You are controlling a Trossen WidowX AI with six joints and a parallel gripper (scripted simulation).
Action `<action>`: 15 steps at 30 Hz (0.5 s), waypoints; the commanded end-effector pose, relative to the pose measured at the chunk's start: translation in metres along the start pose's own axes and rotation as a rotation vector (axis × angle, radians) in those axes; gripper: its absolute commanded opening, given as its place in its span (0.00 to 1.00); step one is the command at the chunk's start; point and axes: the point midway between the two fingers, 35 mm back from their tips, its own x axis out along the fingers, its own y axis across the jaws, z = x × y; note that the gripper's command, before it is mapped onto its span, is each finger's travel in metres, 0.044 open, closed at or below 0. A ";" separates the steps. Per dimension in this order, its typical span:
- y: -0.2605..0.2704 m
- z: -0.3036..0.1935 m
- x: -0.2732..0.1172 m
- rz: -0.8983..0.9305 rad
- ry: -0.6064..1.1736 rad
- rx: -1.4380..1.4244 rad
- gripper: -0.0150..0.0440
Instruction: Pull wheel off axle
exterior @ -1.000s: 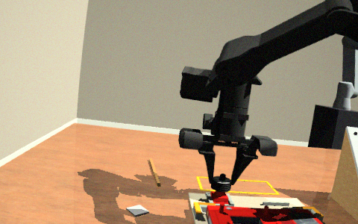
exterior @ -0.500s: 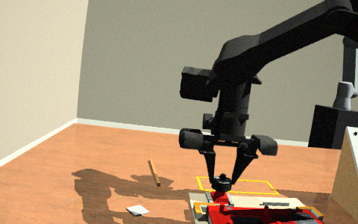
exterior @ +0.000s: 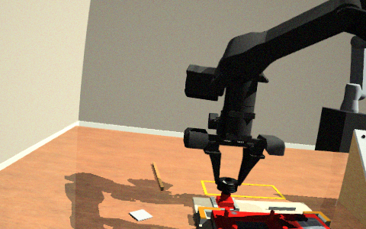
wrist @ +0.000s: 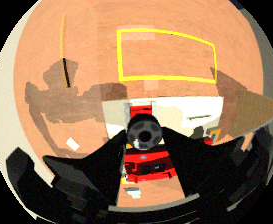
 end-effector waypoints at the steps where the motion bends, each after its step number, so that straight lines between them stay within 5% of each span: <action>1: 0.002 0.001 -0.005 0.008 -0.005 -0.004 0.25; 15: 0.002 0.001 -0.009 0.008 -0.004 -0.003 0.25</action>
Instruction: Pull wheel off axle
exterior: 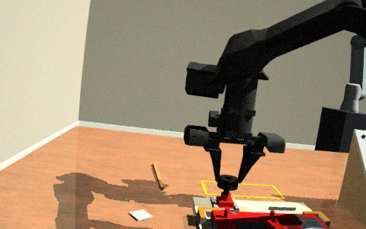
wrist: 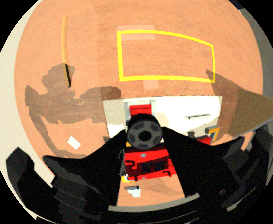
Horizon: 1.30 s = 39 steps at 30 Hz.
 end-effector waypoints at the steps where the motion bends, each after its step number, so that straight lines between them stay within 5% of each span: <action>1: 0.002 0.001 -0.005 0.007 -0.006 -0.005 0.25; 39: 0.001 0.001 -0.017 0.006 -0.004 -0.002 0.25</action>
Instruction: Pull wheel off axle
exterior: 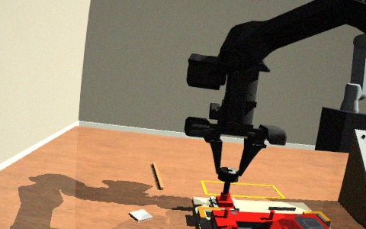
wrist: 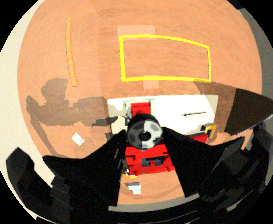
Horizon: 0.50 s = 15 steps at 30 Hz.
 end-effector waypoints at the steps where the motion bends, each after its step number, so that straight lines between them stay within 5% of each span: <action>1: 0.001 0.000 -0.002 0.001 -0.005 -0.006 0.25; 15: 0.001 0.000 -0.011 0.000 -0.005 -0.006 0.25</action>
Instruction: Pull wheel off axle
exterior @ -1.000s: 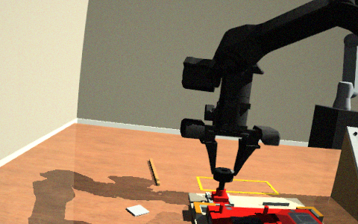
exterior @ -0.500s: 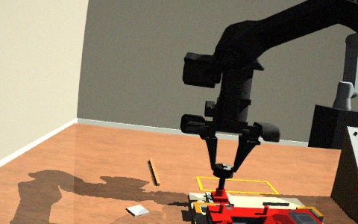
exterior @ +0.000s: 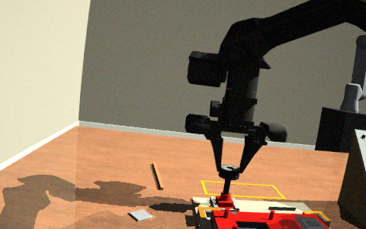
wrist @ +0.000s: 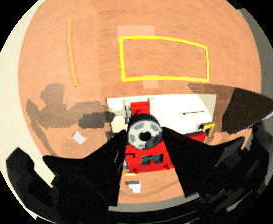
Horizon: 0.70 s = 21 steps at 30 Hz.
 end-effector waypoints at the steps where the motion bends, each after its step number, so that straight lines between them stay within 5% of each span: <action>1: 0.001 0.000 -0.008 0.002 -0.006 -0.007 0.25; 10: -0.003 0.001 -0.028 0.001 -0.002 0.002 0.25; 21: -0.038 0.066 -0.035 0.001 -0.015 -0.001 0.25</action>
